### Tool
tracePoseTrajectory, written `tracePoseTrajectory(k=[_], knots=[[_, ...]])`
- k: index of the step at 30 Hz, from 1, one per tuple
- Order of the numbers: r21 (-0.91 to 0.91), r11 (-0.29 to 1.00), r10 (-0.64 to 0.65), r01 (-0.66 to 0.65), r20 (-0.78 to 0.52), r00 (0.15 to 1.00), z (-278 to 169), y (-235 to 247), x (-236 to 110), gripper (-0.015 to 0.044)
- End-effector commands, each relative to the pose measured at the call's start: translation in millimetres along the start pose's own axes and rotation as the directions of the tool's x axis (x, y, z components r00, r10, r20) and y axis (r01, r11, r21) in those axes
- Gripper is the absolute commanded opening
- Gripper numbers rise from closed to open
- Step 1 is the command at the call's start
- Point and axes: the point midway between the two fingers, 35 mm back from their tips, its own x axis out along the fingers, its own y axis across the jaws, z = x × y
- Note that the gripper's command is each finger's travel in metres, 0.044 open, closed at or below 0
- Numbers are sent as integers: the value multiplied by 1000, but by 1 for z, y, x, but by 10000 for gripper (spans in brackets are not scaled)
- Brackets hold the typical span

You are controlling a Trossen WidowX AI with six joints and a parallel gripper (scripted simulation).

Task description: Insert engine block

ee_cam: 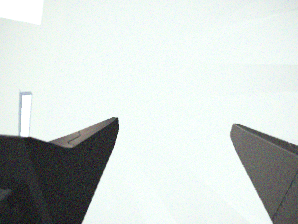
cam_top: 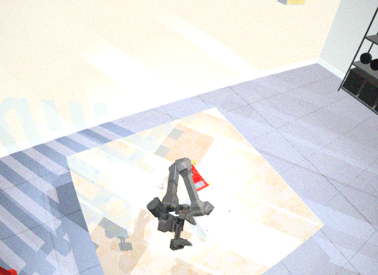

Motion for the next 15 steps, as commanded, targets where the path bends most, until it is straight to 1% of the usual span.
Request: tracePoseTrajectory(k=[1,2,7,15], knots=[[0,1000,0,0,0,1000,0,0,0,426],[0,1000,-6,6,1,1000,0,-2,0,440],[-6,990,-138,138,16,990,2,-37,-2,440],[-123,937,-330,328,11,944,7,-88,-17,440]])
